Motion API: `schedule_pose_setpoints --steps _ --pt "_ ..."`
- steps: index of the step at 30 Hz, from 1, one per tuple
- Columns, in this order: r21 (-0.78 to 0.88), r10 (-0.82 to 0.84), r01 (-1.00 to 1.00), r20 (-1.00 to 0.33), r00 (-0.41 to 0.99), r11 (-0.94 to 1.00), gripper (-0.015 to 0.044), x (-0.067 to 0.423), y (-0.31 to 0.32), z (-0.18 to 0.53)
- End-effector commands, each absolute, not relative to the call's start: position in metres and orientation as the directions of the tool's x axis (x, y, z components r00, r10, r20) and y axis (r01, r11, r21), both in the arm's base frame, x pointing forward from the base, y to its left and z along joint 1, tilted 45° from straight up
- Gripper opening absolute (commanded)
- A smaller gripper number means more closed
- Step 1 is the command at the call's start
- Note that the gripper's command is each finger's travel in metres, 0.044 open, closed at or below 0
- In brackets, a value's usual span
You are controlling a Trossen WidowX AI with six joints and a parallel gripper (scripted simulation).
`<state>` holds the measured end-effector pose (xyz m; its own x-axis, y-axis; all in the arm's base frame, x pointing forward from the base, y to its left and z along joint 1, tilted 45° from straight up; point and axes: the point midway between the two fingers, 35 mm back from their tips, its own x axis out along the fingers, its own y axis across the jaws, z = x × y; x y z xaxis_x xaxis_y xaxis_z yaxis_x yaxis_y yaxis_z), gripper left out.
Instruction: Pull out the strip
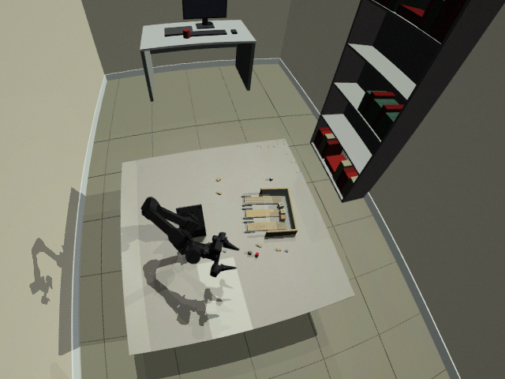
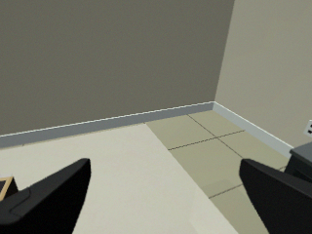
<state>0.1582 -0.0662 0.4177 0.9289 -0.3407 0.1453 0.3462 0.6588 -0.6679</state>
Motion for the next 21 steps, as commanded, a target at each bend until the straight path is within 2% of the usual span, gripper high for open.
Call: schedule_pose_setpoints --steps 1,5,11,16,21 --pt "-0.666 -0.341 0.345 0.143 0.929 0.661 0.0400 0.159 -0.067 0.417" --pt "-0.614 -0.349 0.324 0.084 0.933 0.720 0.0400 0.187 -0.084 0.400" --pt "-0.533 -0.334 0.244 -0.076 0.940 0.810 0.0400 0.266 -0.098 0.338" --pt "-0.514 -0.309 0.165 -0.208 0.928 0.842 0.0400 0.323 -0.076 0.271" --pt "-0.528 -0.293 0.089 -0.316 0.902 0.844 0.0400 0.355 -0.035 0.201"
